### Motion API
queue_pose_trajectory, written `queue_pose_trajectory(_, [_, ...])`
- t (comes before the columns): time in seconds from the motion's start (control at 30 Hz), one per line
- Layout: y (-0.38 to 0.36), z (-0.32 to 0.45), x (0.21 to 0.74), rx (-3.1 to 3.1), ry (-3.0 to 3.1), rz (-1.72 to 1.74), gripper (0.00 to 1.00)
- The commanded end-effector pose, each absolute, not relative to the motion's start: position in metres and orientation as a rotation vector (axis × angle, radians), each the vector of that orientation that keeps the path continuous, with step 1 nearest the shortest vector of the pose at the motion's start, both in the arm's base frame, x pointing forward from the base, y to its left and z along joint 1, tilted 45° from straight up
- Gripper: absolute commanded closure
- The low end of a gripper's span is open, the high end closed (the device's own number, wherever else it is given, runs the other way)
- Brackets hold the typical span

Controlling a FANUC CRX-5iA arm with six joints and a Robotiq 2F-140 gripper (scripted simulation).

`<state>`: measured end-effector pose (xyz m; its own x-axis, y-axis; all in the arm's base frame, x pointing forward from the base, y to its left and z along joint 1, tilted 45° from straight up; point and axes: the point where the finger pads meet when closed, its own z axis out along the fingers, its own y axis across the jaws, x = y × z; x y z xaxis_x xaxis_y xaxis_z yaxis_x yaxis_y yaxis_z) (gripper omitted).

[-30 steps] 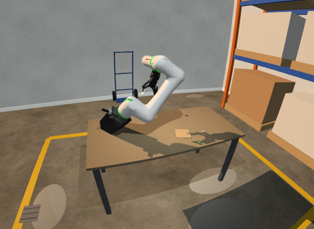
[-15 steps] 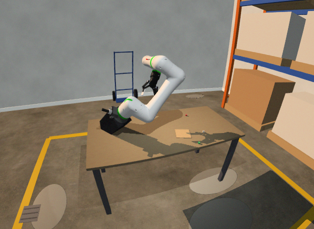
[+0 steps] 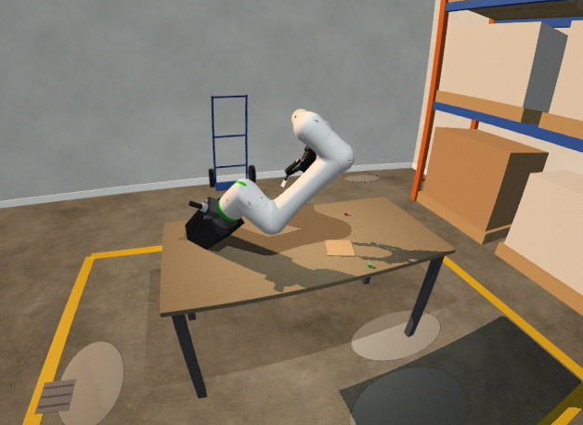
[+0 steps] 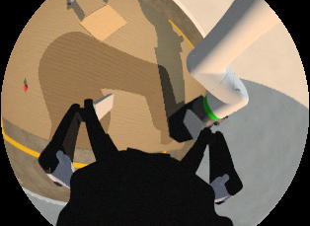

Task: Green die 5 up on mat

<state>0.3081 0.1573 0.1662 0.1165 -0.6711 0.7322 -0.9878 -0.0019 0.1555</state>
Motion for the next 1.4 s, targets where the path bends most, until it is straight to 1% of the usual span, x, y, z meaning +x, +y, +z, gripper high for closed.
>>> queue_pose_trajectory(0.0, [0.143,0.174,0.351,1.821,-1.686,0.555,0.00])
queue_pose_trajectory(0.03, [0.129,0.186,0.379,1.872,-1.735,0.545,0.00])
queue_pose_trajectory(0.1, [0.128,0.186,0.380,1.872,-1.735,0.545,0.00])
queue_pose_trajectory(0.13, [0.113,0.198,0.402,1.922,-1.783,0.547,0.00])
queue_pose_trajectory(0.17, [0.110,0.201,0.409,1.922,-1.783,0.547,0.00])
queue_pose_trajectory(0.23, [0.110,0.201,0.409,1.922,-1.783,0.547,0.00])
queue_pose_trajectory(0.27, [0.090,0.217,0.433,1.969,-1.829,0.563,0.00])
queue_pose_trajectory(0.37, [0.087,0.219,0.436,1.969,-1.829,0.563,0.00])
queue_pose_trajectory(0.4, [0.064,0.238,0.459,2.011,-1.870,0.594,0.00])
queue_pose_trajectory(0.5, [0.061,0.240,0.462,2.011,-1.870,0.594,0.00])
queue_pose_trajectory(0.53, [0.036,0.261,0.482,2.047,-1.905,0.639,0.00])
queue_pose_trajectory(0.63, [0.033,0.263,0.485,2.047,-1.905,0.639,0.00])
queue_pose_trajectory(0.67, [0.007,0.285,0.500,2.075,-1.933,0.696,0.00])
queue_pose_trajectory(0.77, [0.003,0.288,0.503,2.075,-1.933,0.696,0.00])
queue_pose_trajectory(0.8, [-0.025,0.312,0.516,2.095,-1.953,0.760,0.00])
queue_pose_trajectory(0.9, [-0.028,0.314,0.518,2.095,-1.953,0.760,0.00])
queue_pose_trajectory(0.93, [-0.057,0.339,0.528,2.106,-1.965,0.828,0.00])
queue_pose_trajectory(1.03, [-0.058,0.340,0.528,2.106,-1.965,0.828,0.00])
queue_pose_trajectory(1.07, [-0.086,0.365,0.535,2.111,-1.970,0.896,0.00])
queue_pose_trajectory(1.13, [-0.086,0.365,0.535,2.111,-1.970,0.896,0.00])
queue_pose_trajectory(1.17, [-0.112,0.387,0.538,2.110,-1.970,0.960,0.00])
queue_pose_trajectory(1.23, [-0.112,0.387,0.538,2.110,-1.970,0.960,0.00])
queue_pose_trajectory(1.27, [-0.134,0.408,0.539,2.105,-1.966,1.017,0.00])
queue_pose_trajectory(1.33, [-0.134,0.408,0.539,2.105,-1.966,1.017,0.00])
queue_pose_trajectory(1.37, [-0.153,0.425,0.538,2.099,-1.960,1.065,0.00])
